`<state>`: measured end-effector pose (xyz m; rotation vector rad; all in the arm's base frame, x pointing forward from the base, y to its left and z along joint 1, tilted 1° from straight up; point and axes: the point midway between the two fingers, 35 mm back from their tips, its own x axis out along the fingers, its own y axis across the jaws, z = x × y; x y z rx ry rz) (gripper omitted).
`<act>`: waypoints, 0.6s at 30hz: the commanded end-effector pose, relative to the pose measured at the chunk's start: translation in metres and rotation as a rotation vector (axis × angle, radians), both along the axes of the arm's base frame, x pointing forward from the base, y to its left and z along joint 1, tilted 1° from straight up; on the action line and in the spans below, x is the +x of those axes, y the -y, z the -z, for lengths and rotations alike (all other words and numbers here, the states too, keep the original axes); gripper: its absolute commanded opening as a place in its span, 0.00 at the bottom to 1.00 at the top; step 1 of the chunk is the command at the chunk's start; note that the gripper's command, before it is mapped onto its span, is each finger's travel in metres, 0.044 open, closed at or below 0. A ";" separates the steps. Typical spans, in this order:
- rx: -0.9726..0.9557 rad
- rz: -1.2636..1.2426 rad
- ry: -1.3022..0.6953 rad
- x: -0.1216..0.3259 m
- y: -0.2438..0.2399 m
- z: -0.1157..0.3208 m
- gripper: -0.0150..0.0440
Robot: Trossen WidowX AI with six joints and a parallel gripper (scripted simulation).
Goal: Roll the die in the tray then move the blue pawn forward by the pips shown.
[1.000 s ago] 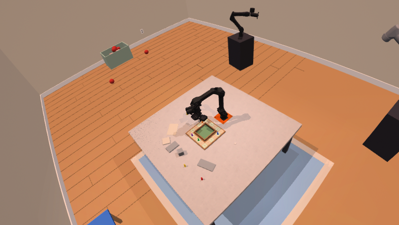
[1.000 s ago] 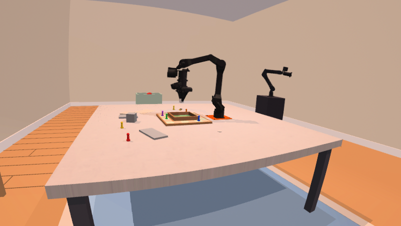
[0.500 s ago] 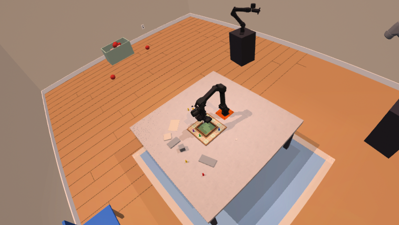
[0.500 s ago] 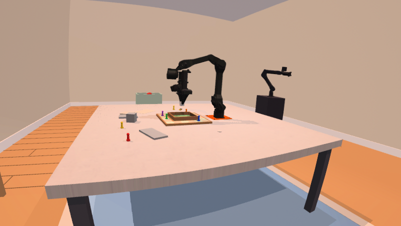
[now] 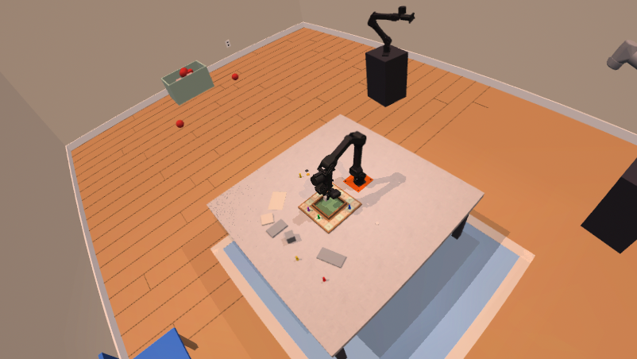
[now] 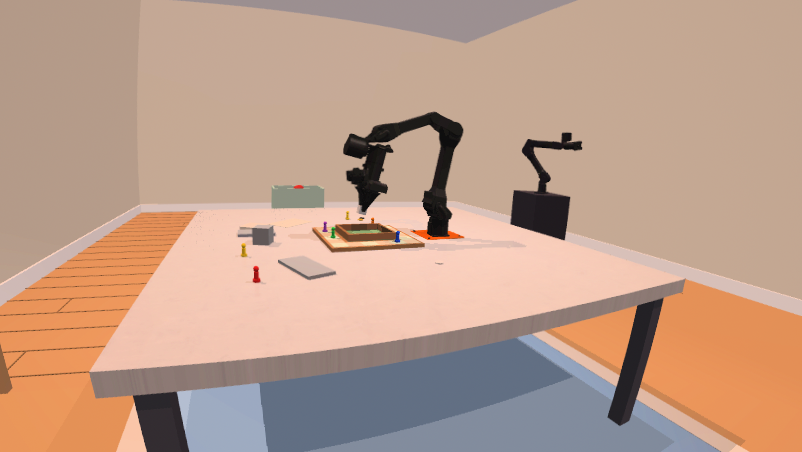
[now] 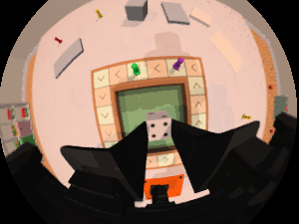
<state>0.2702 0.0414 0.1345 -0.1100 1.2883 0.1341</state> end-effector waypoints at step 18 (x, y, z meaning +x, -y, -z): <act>0.097 0.000 0.613 0.003 0.000 0.001 0.25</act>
